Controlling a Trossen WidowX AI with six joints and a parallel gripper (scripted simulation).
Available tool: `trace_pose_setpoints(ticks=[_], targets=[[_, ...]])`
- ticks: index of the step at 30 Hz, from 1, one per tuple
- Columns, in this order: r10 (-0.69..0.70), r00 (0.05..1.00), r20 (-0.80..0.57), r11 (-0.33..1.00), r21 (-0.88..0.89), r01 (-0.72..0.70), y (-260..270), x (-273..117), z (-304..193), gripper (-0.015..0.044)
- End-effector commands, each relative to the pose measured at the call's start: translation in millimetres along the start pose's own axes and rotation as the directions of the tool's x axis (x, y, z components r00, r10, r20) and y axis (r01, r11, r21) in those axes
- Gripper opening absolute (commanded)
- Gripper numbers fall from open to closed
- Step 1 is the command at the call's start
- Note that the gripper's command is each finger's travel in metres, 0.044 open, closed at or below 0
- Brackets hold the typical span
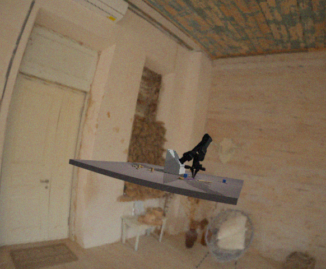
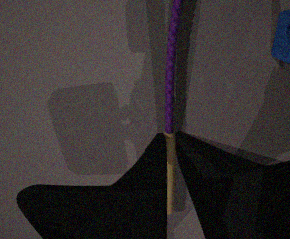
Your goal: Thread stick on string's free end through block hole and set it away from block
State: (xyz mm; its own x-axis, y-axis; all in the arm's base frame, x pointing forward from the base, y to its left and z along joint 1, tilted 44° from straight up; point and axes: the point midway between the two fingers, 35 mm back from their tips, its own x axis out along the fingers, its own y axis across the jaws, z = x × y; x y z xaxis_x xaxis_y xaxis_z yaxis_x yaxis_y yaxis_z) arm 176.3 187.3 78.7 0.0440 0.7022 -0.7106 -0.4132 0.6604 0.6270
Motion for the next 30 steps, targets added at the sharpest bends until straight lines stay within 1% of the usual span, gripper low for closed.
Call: trace_pose_setpoints(ticks=[1, 30], targets=[[0.000, 1.000, 0.000, 1.000, 0.000, 0.000, 0.0, 0.0, 0.0, 0.0000], [-0.006, 1.000, -0.003, 1.000, -0.002, 0.006, -2.0, -34.7, 2.1, 0.0000]])
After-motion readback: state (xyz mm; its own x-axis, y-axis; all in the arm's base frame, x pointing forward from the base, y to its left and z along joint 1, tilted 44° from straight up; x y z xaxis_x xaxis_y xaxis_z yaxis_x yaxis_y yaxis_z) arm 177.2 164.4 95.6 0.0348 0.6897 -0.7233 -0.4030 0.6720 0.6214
